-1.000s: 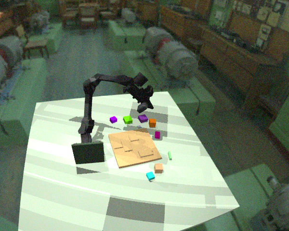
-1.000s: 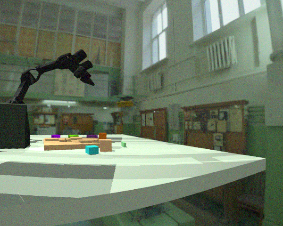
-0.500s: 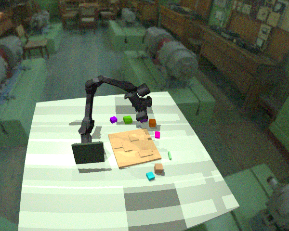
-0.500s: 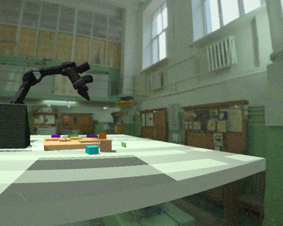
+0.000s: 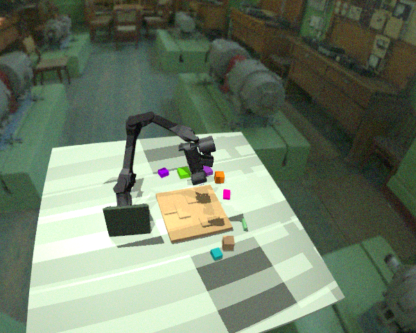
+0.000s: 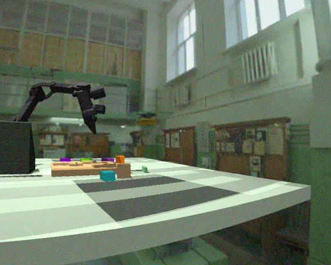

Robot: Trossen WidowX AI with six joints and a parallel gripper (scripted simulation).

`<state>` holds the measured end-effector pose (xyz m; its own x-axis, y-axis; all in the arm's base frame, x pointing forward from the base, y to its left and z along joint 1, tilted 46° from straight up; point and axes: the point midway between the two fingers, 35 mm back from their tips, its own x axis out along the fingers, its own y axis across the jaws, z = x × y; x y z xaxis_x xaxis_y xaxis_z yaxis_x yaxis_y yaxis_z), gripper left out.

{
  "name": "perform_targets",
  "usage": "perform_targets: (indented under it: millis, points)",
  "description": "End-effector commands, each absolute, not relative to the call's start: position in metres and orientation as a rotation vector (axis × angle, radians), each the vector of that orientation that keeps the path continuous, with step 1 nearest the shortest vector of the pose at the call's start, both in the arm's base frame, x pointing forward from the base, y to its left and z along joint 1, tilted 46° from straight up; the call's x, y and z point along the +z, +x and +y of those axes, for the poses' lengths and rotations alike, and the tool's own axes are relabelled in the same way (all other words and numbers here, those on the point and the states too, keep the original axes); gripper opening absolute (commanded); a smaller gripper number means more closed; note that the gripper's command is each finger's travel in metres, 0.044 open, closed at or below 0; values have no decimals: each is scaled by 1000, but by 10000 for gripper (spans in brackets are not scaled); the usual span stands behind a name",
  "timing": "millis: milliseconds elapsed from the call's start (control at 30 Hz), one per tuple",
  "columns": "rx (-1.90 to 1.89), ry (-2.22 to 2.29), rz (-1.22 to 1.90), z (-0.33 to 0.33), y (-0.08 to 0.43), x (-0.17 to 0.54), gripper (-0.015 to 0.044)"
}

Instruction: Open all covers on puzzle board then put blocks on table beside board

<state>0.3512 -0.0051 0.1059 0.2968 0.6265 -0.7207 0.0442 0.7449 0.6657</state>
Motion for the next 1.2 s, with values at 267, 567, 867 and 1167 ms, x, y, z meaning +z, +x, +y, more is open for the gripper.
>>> perform_targets:
  millis: [267, 567, 867, 1167]
  points:
    - [637, 553, 1377, 40, 310, 77, 0]
    - [749, 501, 1445, 60, 287, 67, 0]
    - [749, 501, 1445, 60, 287, 67, 0]
    - [749, 501, 1445, 60, 287, 67, 0]
